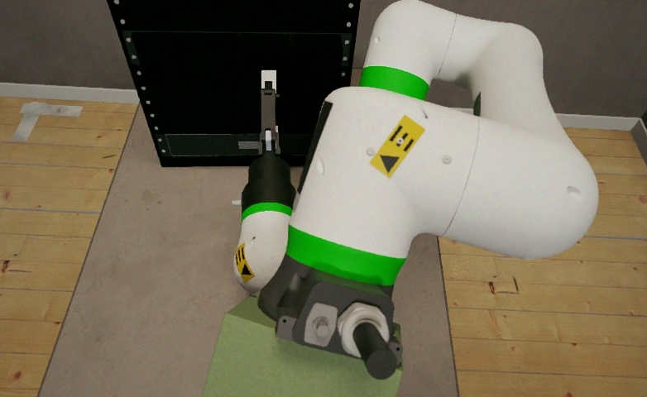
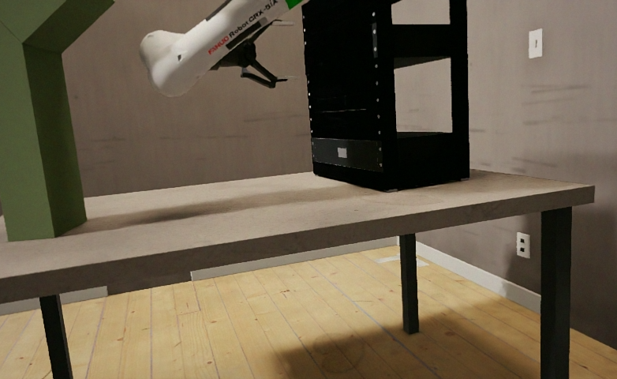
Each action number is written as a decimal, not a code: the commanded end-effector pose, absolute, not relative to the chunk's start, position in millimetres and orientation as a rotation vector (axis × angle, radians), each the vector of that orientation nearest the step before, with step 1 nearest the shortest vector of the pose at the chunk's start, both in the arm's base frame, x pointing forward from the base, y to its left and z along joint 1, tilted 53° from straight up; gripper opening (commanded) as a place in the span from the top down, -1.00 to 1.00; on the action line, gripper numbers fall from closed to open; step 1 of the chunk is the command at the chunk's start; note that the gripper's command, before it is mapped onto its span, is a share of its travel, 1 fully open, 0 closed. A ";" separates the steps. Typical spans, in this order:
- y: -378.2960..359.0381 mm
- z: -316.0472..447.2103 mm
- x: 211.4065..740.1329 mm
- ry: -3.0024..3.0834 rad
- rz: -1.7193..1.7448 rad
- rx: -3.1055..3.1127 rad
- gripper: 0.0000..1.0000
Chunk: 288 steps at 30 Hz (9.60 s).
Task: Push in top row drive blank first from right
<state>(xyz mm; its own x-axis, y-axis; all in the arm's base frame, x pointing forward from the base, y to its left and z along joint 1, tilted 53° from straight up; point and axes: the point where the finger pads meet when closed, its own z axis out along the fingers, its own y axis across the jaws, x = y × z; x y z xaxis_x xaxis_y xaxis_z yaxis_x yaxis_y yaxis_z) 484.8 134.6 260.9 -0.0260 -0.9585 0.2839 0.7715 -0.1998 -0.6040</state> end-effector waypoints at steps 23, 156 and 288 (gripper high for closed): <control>185.7 297.4 535.9 0.331 -1.617 -0.754 -1.00; 173.9 301.0 531.6 0.331 -1.617 -0.754 0.80; 67.5 386.4 529.1 0.331 -1.617 -0.754 0.80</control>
<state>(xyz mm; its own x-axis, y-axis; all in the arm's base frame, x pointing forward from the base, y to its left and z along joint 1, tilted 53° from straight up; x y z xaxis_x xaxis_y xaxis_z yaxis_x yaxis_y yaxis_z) 527.5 66.8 383.8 -0.0268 -0.9589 0.2824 0.7703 -0.1998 -0.6056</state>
